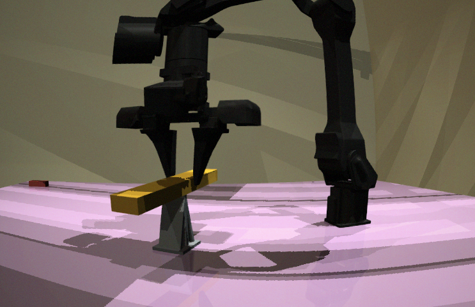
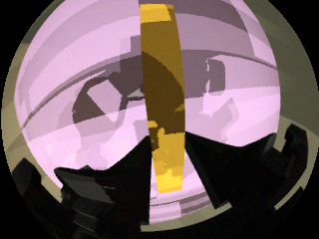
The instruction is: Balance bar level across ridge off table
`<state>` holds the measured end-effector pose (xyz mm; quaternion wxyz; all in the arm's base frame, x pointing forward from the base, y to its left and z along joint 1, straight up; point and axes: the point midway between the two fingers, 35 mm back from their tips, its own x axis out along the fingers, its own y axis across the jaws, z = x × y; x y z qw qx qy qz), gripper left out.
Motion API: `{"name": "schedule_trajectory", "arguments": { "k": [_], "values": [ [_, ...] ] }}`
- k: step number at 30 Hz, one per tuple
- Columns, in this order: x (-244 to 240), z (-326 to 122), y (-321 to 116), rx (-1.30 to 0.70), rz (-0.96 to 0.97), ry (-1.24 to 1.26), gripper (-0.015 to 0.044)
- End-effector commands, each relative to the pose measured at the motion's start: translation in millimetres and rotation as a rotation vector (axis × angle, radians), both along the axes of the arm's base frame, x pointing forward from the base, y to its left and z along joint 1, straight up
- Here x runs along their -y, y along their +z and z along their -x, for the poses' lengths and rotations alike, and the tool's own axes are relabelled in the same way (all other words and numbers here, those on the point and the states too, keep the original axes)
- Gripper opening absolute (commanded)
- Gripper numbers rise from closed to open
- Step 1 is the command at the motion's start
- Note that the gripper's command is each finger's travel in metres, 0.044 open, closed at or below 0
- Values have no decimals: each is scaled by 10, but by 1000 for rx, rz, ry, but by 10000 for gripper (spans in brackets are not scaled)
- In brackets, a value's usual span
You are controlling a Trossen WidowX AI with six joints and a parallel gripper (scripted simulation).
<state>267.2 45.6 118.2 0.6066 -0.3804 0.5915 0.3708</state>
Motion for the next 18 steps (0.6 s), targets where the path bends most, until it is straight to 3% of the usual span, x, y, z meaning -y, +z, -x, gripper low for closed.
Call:
{"name": "schedule_trajectory", "arguments": {
  "k": [1,18],
  "values": [
    [-9,-2,-5,0,-5,-5,0],
    [-7,1,-20,0,-5,-5,0]
  ]
}}
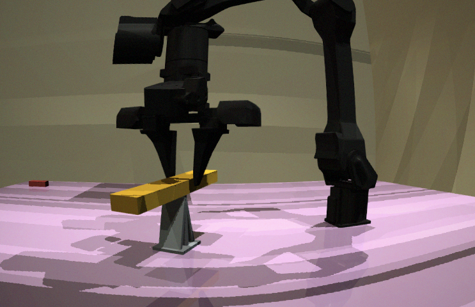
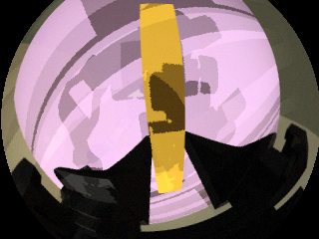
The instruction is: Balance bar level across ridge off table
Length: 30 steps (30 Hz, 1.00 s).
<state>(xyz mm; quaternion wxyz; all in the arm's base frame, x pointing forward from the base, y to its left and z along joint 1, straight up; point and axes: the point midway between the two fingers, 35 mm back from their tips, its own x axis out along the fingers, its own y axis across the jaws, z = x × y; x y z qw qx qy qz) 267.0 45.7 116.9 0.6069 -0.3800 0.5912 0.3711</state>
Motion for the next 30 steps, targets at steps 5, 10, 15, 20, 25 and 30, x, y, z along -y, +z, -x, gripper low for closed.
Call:
{"name": "schedule_trajectory", "arguments": {
  "k": [5,10,15,20,25,30],
  "values": [
    [-6,0,-11,0,-4,-5,0],
    [-5,0,-15,0,-4,-5,0],
    [-5,1,-19,0,-4,-5,0],
    [-4,2,-24,0,-4,-5,0],
    [-3,2,-28,0,-4,-5,0],
    [-3,3,-32,0,-3,-5,0]
  ]
}}
